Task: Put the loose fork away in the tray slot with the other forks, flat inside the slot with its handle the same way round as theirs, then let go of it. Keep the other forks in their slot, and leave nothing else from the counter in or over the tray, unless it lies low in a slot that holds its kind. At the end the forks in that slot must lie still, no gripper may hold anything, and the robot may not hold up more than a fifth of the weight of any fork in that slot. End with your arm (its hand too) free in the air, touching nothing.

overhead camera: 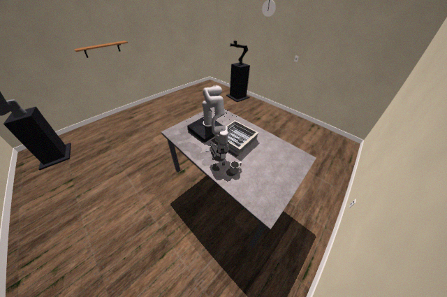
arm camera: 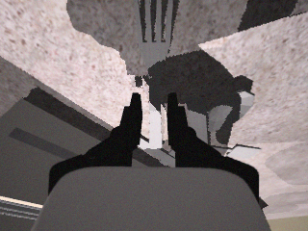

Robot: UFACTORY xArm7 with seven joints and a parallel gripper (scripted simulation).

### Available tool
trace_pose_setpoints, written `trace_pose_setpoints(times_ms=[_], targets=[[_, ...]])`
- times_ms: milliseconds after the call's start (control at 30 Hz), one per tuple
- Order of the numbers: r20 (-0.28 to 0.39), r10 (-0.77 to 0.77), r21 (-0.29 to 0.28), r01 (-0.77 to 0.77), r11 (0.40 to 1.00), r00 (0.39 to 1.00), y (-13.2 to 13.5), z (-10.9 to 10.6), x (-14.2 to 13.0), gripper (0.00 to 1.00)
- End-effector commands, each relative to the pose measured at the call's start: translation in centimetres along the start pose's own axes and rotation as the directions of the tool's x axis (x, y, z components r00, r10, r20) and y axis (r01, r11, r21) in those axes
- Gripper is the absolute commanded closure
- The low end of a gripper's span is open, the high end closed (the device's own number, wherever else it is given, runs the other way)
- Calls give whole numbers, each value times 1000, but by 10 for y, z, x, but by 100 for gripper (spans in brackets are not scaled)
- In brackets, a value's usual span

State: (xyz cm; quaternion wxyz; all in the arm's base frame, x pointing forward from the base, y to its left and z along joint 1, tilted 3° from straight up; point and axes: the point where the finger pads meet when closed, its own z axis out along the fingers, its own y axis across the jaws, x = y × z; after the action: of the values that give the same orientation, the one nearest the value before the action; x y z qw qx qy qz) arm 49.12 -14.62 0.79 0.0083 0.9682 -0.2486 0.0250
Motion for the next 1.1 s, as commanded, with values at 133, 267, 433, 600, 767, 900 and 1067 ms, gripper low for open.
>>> trace_pose_setpoints(times_ms=[133, 267, 433, 600, 767, 900, 1067], targets=[[-5, 0, 1, 0, 1000, 1000, 0, 8, 2, 72], [-5, 0, 1, 0, 1000, 1000, 0, 13, 2, 72], [-5, 0, 1, 0, 1000, 1000, 0, 16, 2, 72], [-5, 0, 1, 0, 1000, 1000, 0, 20, 2, 72], [-5, 0, 1, 0, 1000, 1000, 0, 22, 2, 72], [-5, 0, 1, 0, 1000, 1000, 0, 22, 2, 72], [-5, 0, 1, 0, 1000, 1000, 0, 22, 2, 72]])
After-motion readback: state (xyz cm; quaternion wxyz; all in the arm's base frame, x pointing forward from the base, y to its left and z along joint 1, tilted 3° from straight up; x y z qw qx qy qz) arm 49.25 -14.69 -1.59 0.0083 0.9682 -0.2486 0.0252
